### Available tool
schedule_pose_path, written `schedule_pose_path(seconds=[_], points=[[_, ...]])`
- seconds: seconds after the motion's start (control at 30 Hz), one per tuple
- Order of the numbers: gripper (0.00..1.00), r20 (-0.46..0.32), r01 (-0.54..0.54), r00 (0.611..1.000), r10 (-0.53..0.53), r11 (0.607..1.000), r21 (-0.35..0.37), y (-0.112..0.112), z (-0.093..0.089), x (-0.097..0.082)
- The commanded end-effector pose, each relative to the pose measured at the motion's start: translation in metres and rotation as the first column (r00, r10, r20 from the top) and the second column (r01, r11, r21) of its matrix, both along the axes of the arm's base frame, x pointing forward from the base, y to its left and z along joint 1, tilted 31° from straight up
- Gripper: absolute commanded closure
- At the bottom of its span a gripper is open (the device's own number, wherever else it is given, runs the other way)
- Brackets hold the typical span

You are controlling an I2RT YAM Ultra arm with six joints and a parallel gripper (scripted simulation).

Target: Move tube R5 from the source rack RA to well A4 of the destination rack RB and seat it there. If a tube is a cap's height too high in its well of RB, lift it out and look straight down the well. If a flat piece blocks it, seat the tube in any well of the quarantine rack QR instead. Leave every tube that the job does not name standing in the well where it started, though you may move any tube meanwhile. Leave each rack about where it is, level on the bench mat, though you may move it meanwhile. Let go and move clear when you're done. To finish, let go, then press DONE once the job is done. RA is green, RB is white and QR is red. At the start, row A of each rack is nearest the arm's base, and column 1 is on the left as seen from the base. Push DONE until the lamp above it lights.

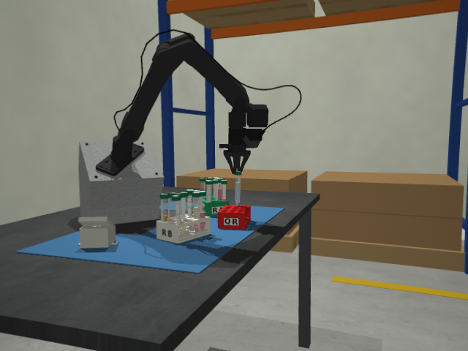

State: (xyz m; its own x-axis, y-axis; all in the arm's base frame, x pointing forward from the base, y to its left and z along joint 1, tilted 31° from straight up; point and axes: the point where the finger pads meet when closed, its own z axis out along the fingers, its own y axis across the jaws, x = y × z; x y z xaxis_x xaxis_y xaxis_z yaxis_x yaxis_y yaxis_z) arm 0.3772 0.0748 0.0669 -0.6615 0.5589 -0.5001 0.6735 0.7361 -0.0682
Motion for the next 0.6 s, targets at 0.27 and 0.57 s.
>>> schedule_pose_path(seconds=[0.27, 0.57], points=[[1.0, 0.052, -0.011, 0.999, 0.01, 1.0, 0.006, 0.013, 0.031, 0.0], [1.0, 0.052, -0.011, 0.999, 0.01, 1.0, 0.007, 0.016, 0.039, -0.004]])
